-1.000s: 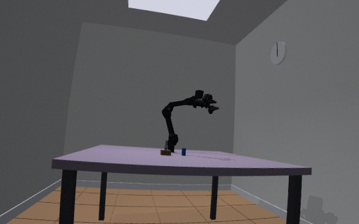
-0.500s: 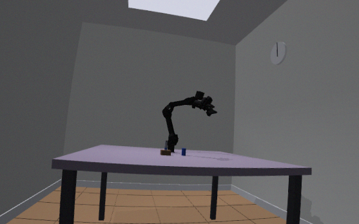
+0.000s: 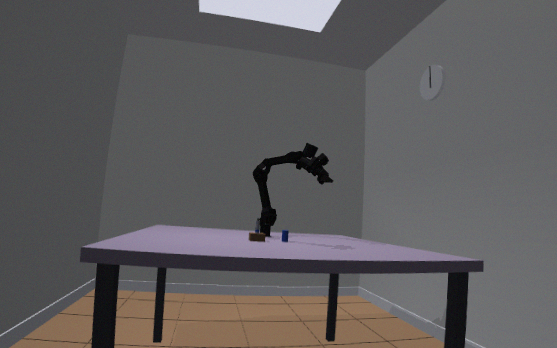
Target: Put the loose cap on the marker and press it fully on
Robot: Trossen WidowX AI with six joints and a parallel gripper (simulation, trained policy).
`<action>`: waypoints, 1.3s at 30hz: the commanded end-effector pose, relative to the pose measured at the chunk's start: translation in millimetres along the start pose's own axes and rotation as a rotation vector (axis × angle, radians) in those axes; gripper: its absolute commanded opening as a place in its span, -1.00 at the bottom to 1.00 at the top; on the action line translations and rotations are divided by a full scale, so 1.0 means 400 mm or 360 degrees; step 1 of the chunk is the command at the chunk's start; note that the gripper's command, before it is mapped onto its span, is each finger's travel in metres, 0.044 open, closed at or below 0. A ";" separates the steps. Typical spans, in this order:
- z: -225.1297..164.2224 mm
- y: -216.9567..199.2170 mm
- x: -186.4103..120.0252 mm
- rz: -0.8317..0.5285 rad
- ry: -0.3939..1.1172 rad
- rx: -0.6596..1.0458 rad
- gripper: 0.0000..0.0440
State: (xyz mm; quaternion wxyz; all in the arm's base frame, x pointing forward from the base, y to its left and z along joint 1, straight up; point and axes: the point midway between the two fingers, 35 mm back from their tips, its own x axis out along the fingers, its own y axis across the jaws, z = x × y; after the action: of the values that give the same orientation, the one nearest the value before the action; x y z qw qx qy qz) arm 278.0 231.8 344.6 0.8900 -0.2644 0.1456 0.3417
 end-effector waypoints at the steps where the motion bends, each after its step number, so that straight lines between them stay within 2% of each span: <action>1: -0.026 -0.003 0.007 0.0012 0.0069 0.0038 0.54; 39: -0.287 -0.053 0.040 0.0042 0.0751 0.0368 0.54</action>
State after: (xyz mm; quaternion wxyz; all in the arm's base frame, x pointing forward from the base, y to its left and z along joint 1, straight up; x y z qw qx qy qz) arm 294.6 166.5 257.6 0.8555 -0.2369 0.3735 0.2694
